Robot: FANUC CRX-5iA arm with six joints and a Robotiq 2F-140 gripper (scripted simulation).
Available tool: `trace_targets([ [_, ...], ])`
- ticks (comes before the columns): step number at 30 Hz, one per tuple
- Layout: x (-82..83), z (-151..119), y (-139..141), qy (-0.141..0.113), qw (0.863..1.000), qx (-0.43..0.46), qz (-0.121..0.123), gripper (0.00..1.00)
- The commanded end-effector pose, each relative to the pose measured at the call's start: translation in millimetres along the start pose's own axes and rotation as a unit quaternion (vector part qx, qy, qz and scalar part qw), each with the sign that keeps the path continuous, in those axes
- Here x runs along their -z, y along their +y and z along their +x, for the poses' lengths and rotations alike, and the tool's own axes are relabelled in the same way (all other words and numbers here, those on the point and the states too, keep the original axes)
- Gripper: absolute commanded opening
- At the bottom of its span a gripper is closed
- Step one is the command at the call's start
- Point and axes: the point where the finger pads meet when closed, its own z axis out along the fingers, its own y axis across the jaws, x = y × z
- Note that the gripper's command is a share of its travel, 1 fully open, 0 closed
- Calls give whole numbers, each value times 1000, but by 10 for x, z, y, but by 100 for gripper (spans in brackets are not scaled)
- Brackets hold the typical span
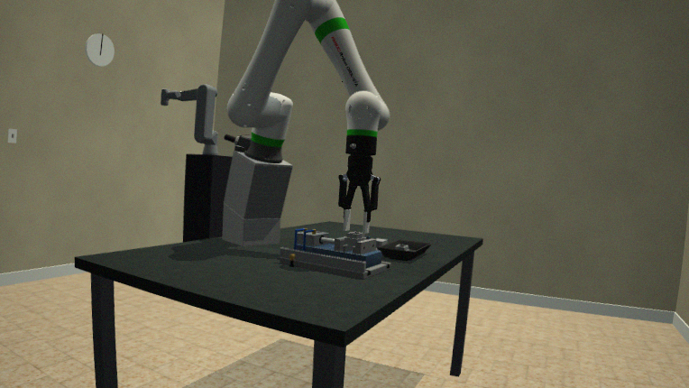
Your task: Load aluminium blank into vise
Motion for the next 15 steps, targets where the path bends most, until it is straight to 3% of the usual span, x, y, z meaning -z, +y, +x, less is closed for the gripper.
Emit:
trace_targets([
  [1,-9,-1,2,0,1000,0,0,40],
  [15,-63,-1,2,0,1000,0,0,40],
])
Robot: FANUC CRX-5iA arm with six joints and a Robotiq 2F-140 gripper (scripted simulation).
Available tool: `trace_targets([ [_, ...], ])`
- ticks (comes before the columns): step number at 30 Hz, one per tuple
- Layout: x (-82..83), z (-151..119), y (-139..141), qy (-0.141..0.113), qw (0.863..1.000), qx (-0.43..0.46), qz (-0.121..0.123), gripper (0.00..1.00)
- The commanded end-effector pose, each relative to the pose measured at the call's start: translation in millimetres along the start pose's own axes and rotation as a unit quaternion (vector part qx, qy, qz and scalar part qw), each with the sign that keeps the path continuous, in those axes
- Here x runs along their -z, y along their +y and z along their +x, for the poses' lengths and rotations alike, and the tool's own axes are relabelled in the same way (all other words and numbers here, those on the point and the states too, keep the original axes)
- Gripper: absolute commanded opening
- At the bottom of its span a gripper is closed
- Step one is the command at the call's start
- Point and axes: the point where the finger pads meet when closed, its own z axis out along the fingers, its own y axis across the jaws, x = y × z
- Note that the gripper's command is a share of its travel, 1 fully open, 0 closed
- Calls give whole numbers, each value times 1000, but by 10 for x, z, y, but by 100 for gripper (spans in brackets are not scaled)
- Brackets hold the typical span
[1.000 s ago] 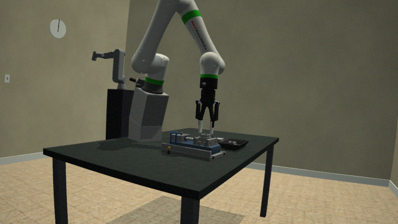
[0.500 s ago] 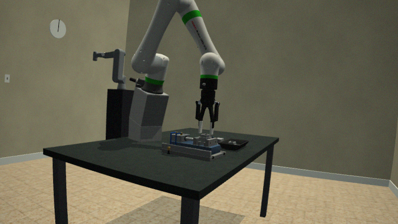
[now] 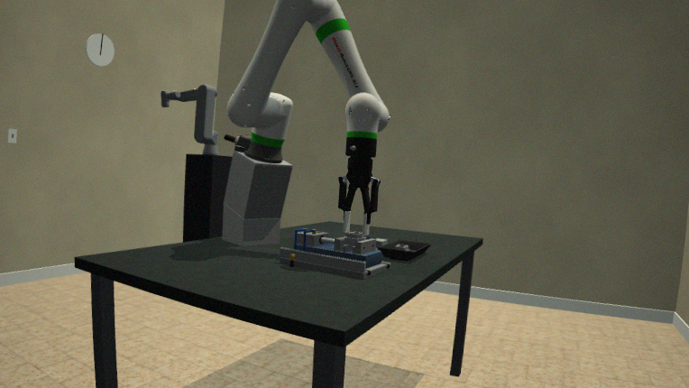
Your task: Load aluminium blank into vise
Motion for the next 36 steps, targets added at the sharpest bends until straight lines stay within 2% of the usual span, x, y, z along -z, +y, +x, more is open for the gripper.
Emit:
trace_targets([
  [1,-9,-1,2,0,1000,0,0,40],
  [36,-56,-1,2,0,1000,0,0,40],
])
